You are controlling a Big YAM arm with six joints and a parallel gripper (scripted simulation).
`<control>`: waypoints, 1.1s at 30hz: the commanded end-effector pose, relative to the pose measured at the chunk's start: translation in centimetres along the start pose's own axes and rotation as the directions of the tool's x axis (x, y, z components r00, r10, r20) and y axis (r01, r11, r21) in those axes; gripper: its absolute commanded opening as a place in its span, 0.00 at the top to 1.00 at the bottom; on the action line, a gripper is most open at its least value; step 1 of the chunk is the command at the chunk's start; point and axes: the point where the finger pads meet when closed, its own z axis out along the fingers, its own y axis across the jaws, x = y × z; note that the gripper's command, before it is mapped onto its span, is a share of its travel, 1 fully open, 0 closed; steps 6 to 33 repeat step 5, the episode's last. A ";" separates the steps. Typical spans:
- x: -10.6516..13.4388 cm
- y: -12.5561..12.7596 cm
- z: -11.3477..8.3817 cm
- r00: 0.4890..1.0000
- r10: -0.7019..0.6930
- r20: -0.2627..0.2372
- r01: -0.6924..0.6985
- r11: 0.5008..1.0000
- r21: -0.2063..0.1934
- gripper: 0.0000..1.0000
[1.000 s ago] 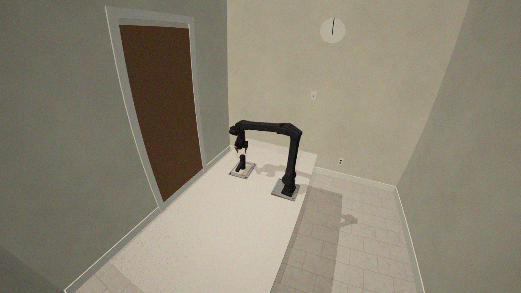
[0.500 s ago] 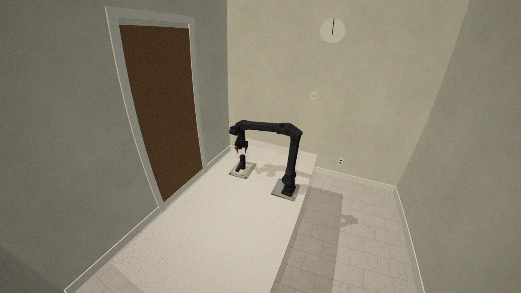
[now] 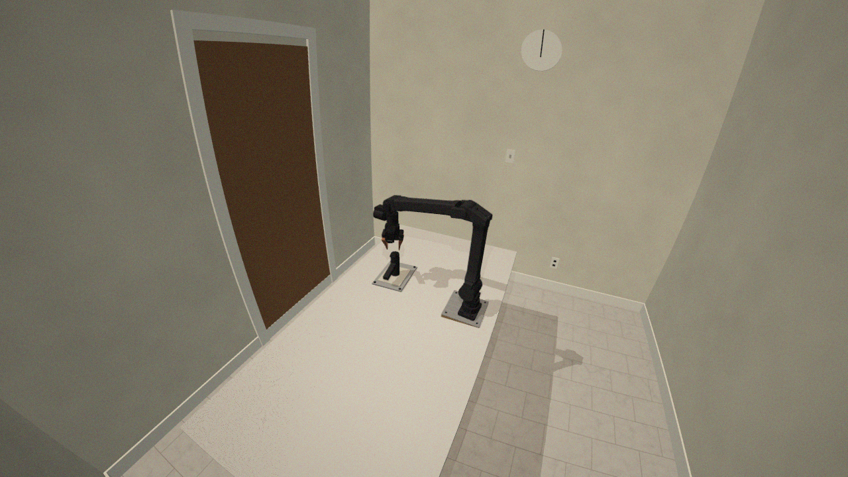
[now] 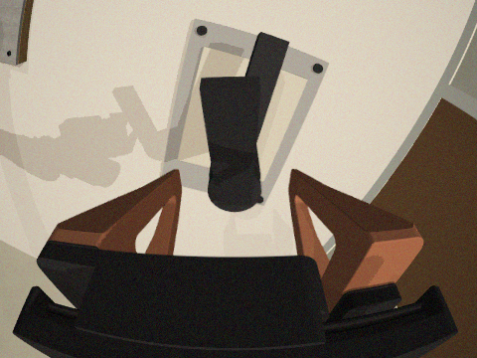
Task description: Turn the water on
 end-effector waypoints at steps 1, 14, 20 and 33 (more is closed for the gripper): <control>-0.6 -0.6 -1.7 1.000 -0.022 -0.014 0.022 0.999 0.028 0.38; -0.6 -0.6 -1.7 1.000 -0.022 -0.014 0.022 0.999 0.028 0.38; -0.6 -0.6 -1.7 1.000 -0.022 -0.014 0.022 0.999 0.028 0.38; -0.6 -0.6 -1.7 1.000 -0.022 -0.014 0.022 0.999 0.028 0.38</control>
